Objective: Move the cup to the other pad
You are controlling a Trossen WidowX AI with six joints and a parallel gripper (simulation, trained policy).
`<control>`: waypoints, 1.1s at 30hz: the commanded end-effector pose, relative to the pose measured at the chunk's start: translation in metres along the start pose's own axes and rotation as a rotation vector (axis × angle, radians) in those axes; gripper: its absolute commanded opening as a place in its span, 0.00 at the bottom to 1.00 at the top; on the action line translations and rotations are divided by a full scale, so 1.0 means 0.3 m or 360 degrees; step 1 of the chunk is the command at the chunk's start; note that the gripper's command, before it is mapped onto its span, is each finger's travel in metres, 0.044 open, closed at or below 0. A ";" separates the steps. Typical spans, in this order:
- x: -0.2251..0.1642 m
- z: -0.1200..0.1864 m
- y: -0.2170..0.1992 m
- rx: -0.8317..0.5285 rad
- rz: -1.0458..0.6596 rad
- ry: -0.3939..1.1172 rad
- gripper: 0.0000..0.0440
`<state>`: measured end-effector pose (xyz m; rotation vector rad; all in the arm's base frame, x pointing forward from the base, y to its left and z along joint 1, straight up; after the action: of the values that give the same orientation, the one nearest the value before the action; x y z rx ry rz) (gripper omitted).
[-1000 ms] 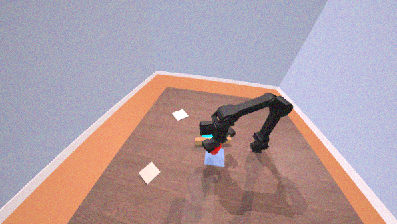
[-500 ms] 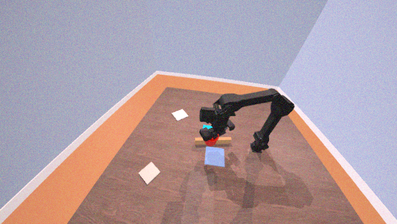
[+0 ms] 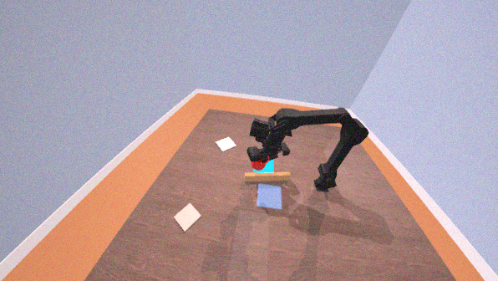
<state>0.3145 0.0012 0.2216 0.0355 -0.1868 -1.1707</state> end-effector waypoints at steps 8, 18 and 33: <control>0.122 -0.042 -0.035 0.0038 -0.0113 -0.0073 0.00; 0.189 -0.118 -0.077 0.0033 -0.0193 -0.0101 0.00; 0.204 -0.252 -0.148 0.0003 -0.0262 -0.0101 0.00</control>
<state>0.3125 -0.0751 0.1590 0.0240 -0.2489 -1.3316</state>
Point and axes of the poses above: the point midway between the two fingers, 35 mm back from their tips, its own z axis back along the fingers, its own y axis across the jaws, x = y × z, the point moved 6 cm from there along z, back along the fingers, and after that the axes turned 5 degrees about -z, right-handed, at the moved point
